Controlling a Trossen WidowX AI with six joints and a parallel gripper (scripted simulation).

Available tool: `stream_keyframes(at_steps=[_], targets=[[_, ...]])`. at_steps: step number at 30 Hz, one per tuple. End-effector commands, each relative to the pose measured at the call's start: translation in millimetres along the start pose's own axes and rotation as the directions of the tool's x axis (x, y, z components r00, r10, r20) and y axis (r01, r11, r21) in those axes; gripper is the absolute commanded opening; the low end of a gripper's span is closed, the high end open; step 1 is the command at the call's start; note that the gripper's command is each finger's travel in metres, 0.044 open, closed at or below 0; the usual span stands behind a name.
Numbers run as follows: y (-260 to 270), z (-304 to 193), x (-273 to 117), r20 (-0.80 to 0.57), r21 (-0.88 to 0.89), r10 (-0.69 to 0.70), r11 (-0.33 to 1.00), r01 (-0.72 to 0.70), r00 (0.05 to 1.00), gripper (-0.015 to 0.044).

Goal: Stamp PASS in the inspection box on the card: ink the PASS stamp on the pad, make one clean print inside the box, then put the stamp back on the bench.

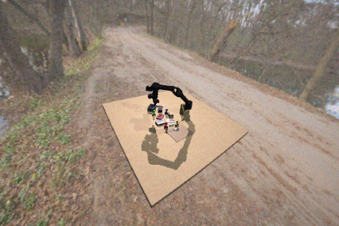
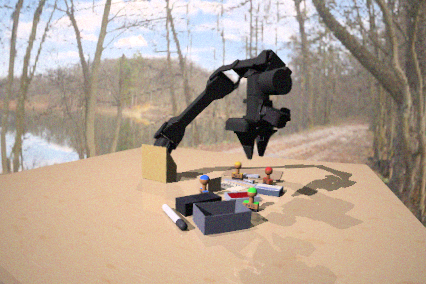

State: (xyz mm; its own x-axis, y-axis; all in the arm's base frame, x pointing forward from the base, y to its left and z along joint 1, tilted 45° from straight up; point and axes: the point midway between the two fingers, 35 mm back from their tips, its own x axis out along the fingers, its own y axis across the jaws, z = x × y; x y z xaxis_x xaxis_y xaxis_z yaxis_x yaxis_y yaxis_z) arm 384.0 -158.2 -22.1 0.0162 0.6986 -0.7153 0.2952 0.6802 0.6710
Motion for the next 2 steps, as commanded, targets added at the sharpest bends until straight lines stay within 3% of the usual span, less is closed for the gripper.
stream_keyframes(at_steps=[1,2], targets=[[0.1,0.0,0.1,0.000,0.000,0.000,1.000,0.000,1.000,0.0251],[0.1,0.0,0.1,0.000,0.000,0.000,1.000,0.000,1.000,0.0251]])
